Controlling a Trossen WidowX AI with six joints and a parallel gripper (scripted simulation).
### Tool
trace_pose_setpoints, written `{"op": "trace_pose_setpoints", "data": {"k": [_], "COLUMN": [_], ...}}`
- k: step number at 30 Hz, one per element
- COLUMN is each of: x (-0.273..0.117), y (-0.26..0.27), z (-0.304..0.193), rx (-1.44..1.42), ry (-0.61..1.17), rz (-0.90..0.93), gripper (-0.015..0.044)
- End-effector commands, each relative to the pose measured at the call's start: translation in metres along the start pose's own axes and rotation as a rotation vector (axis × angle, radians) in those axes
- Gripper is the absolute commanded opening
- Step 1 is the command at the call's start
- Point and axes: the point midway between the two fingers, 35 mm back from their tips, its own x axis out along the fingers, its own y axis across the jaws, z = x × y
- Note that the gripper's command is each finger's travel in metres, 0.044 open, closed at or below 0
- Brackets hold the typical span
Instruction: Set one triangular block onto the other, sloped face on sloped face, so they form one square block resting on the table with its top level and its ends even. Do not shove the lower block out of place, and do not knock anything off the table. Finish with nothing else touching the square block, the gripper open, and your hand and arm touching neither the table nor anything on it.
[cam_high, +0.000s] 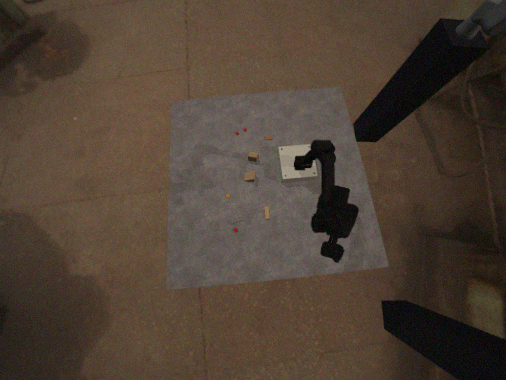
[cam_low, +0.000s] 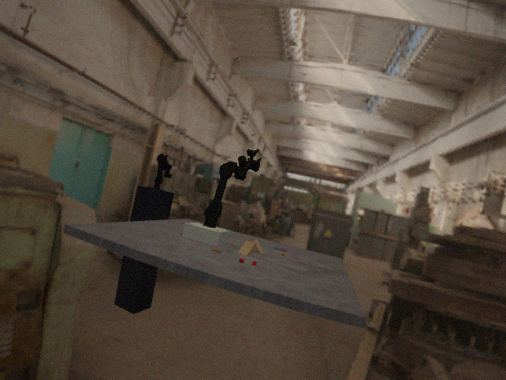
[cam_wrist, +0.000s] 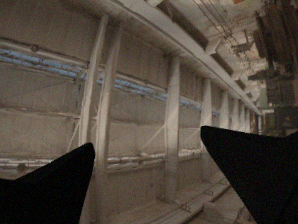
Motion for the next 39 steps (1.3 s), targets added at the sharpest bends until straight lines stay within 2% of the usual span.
{"op": "trace_pose_setpoints", "data": {"k": [1, 2, 9, 15, 21, 30, 39], "x": [0.0, 0.001, -0.002, -0.026, -0.052, -0.147, -0.276], "y": [-0.002, -0.007, -0.077, -0.118, -0.137, -0.151, -0.119], "z": [0.002, 0.006, 0.085, 0.17, 0.228, 0.355, 0.442], "rx": [-0.01, -0.038, -0.409, -0.712, -0.865, -1.066, -1.035], "ry": [-0.001, -0.003, -0.032, -0.061, -0.072, -0.084, -0.066], "rz": [-0.006, -0.026, -0.315, -0.574, -0.763, -1.273, -1.8], "gripper": [0.0426, 0.044, 0.044, 0.044, 0.044, 0.044, 0.044]}}
